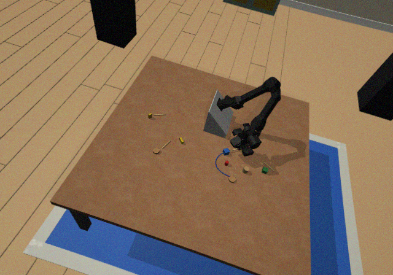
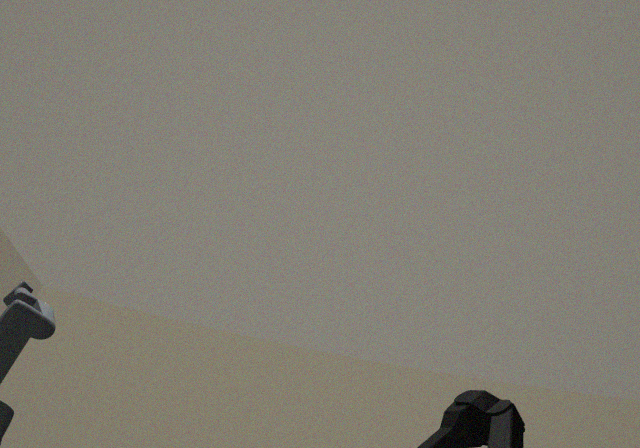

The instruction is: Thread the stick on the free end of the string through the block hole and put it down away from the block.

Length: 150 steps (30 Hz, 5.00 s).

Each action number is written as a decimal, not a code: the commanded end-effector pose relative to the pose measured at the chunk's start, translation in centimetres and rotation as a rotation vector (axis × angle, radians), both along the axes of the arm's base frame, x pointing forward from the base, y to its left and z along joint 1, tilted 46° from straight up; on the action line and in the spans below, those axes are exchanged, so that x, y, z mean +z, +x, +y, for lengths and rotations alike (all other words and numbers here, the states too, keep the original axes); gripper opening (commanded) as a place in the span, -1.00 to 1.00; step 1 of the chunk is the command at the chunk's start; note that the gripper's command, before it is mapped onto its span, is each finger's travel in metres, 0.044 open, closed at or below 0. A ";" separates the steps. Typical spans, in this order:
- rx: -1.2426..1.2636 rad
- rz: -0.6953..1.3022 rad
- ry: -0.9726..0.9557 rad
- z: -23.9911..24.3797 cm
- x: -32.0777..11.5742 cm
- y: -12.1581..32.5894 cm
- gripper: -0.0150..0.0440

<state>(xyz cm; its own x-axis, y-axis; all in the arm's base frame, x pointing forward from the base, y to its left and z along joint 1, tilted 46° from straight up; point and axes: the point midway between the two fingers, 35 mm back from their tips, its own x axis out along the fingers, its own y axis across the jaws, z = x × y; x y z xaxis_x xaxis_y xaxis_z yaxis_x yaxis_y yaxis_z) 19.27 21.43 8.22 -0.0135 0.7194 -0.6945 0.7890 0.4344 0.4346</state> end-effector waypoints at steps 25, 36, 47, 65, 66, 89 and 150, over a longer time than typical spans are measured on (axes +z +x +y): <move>0.005 -0.001 -0.006 1.7 1.7 -1.8 -0.49; -0.007 -0.010 0.007 2.8 1.4 -2.4 -0.49; -0.007 -0.010 0.007 2.8 1.4 -2.4 -0.49; -0.007 -0.010 0.007 2.8 1.4 -2.4 -0.49; -0.007 -0.010 0.007 2.8 1.4 -2.4 -0.49; -0.007 -0.010 0.007 2.8 1.4 -2.4 -0.49; -0.007 -0.010 0.007 2.8 1.4 -2.4 -0.49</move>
